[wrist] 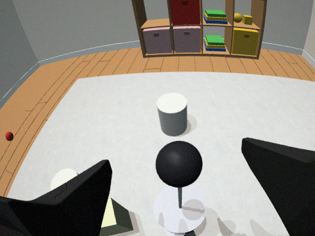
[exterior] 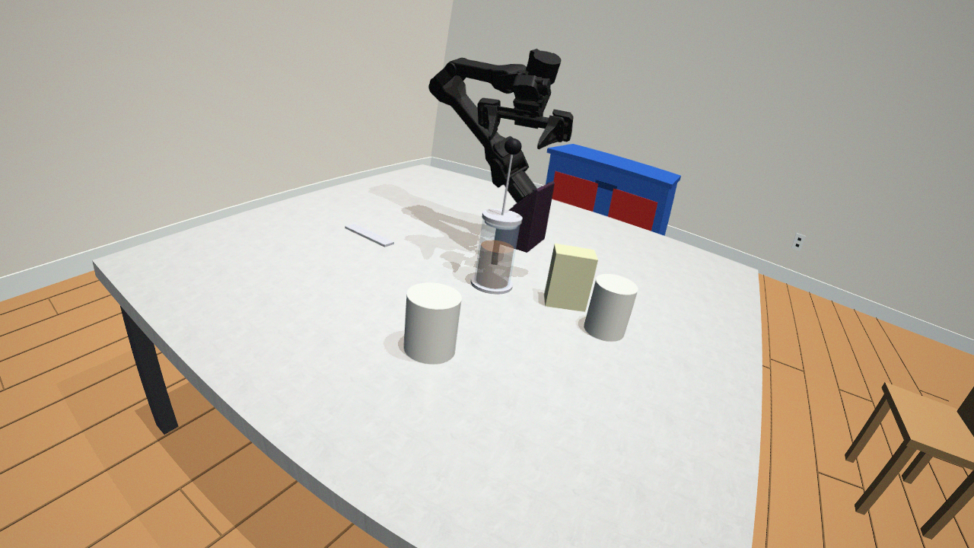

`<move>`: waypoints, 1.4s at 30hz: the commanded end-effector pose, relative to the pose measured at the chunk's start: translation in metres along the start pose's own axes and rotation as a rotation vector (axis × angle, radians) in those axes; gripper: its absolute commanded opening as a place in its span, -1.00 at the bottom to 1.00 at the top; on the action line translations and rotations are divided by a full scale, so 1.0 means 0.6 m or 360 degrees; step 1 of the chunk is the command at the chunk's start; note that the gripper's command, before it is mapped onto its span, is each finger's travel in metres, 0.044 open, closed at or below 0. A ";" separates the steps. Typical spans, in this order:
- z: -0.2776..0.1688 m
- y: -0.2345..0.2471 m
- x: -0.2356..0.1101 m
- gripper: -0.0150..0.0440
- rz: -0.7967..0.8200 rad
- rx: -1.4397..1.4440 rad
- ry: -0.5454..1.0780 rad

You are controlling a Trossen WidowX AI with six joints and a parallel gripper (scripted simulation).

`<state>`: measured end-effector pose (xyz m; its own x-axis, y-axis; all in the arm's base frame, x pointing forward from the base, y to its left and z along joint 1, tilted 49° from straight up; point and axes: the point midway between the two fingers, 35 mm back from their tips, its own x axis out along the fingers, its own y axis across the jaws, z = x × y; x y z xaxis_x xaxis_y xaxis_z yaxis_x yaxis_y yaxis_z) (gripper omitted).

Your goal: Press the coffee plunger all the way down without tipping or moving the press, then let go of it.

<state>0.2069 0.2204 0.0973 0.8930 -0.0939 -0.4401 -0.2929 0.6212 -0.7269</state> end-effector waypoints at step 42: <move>-0.032 0.008 0.040 -0.05 0.0005 -0.0012 0.0011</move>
<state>0.2194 0.2145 0.0852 0.9016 -0.0856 -0.4241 -0.2839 0.6226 -0.7292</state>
